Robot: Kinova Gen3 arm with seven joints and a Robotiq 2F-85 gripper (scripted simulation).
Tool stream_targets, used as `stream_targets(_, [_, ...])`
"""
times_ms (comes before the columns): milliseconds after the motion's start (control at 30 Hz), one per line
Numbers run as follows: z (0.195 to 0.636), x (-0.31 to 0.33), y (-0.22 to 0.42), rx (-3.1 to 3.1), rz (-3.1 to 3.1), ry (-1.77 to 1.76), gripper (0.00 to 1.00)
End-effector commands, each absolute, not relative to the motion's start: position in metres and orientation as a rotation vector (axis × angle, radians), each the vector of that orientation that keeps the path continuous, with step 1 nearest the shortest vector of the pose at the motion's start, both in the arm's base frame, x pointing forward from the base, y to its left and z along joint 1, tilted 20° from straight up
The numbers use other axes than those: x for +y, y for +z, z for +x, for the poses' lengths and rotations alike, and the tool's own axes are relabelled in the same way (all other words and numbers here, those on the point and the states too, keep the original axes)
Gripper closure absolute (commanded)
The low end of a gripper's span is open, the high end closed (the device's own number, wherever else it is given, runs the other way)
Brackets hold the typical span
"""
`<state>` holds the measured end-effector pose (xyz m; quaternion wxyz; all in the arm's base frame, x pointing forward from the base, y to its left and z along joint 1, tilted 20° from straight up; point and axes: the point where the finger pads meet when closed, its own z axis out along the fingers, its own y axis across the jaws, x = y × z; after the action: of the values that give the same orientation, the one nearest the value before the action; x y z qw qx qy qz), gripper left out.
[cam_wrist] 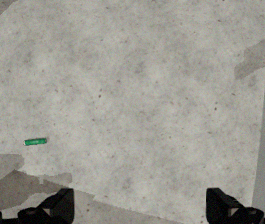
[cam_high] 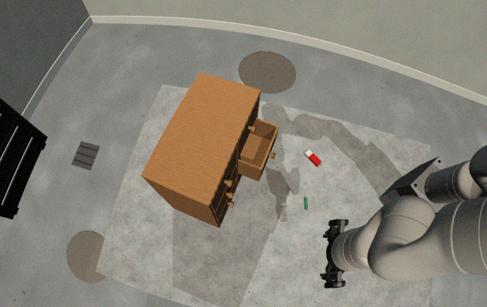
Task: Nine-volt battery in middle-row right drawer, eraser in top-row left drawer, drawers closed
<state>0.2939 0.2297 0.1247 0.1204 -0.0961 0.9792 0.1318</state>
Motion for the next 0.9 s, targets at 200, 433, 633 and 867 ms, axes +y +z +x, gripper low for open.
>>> stream_targets(200, [0.2881, 0.2295, 0.1242, 2.887, -0.080, 0.402, 0.00])
stream_targets(433, [0.2868, 0.2280, 0.1237, 2.894, 0.034, 0.413, 0.00])
stream_targets(633, [0.2861, 0.2272, 0.1235, 2.896, 0.091, 0.418, 0.00])
stream_targets(867, [0.2860, 0.2270, 0.1235, 2.897, 0.107, 0.420, 0.00])
